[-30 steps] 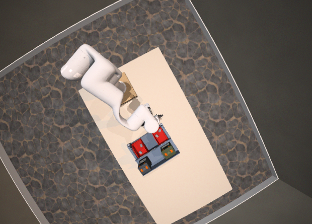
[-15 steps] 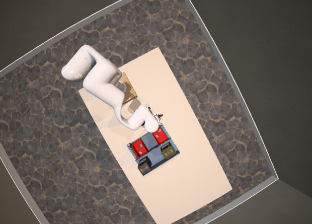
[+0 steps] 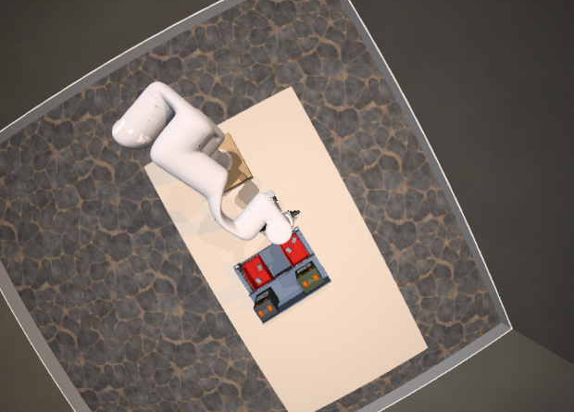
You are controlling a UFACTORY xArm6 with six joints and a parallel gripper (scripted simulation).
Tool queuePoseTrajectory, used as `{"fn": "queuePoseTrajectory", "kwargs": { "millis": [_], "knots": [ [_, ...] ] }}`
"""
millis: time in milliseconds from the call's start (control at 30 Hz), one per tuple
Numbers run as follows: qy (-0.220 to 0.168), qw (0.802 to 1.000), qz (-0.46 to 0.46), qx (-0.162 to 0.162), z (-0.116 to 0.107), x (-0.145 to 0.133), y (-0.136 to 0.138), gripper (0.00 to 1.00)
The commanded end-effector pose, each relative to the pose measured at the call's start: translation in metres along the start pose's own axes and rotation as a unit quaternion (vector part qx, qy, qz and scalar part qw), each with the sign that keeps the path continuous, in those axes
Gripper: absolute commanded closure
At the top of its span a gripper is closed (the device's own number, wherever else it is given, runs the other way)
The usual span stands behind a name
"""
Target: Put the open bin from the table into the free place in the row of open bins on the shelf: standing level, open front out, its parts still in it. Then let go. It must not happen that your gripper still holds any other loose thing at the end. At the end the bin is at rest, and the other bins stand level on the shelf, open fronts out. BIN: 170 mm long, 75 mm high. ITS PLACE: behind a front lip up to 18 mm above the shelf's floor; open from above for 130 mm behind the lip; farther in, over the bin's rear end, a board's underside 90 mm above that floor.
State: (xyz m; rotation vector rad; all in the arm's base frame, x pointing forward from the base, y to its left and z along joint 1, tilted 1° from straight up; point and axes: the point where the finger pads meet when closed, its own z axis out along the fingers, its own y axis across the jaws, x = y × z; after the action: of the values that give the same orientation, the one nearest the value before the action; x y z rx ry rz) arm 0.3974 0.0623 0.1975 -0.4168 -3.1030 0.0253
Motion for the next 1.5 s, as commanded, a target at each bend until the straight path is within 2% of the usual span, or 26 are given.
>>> {"fn": "queuePoseTrajectory", "kwargs": {
  "millis": [0, 1467],
  "knots": [
    [-0.002, 1.000, 0.000, -0.001, -0.0018, -0.0011, 0.0005, 0.00],
    [-0.002, 1.000, 0.000, -0.001, -0.0104, -0.0010, 0.0007, 0.00]
  ]
}}
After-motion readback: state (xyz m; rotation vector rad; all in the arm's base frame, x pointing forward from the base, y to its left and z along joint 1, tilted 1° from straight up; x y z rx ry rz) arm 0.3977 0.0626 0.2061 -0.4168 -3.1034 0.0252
